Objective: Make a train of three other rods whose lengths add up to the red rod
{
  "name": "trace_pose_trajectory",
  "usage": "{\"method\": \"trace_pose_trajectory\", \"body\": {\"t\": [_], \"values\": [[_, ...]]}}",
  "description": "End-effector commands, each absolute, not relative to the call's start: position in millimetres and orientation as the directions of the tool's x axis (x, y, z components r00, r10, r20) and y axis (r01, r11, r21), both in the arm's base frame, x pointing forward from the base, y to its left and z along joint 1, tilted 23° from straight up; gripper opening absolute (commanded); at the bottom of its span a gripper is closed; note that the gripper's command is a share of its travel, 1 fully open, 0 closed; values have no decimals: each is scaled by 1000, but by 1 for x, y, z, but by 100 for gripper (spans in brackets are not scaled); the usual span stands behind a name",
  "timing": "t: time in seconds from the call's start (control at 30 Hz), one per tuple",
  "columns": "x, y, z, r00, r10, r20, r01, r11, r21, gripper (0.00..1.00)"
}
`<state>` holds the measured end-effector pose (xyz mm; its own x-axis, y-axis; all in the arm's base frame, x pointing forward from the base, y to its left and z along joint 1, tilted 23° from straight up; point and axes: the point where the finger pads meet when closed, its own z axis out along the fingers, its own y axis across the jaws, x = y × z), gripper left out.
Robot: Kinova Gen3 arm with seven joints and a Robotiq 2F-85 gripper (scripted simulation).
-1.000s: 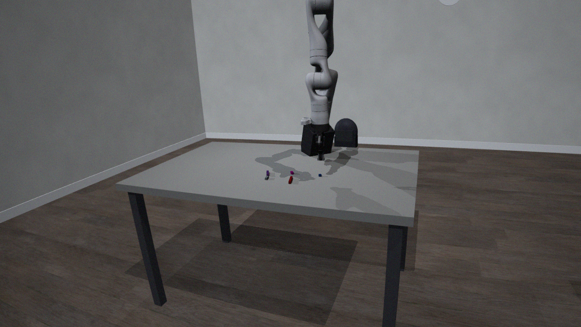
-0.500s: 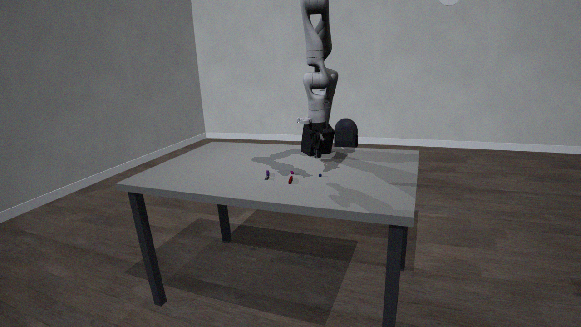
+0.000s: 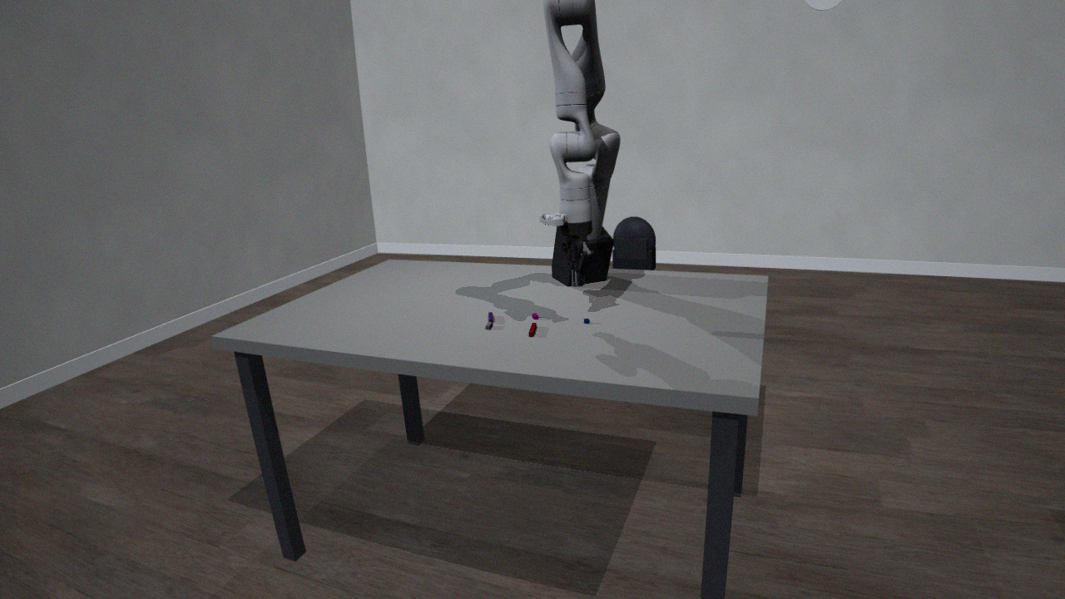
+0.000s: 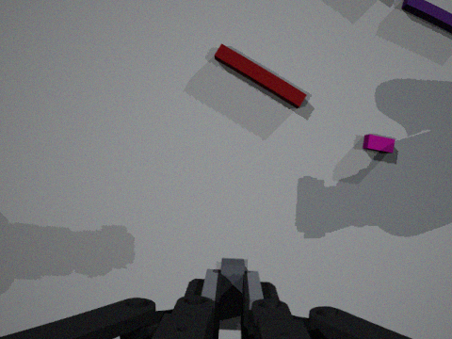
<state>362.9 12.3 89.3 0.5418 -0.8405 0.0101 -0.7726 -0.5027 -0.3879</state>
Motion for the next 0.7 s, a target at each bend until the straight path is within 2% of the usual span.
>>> {"method": "trace_pose_trajectory", "body": {"t": [0.0, 0.4, 0.67], "values": [[363, 11, 90, 539, -842, 11, -774, -501, -388, 5], [366, 13, 82, 539, -842, 11, -774, -501, -388, 5], [375, 18, 56, 539, -842, 11, -774, -501, -388, 5]]}}
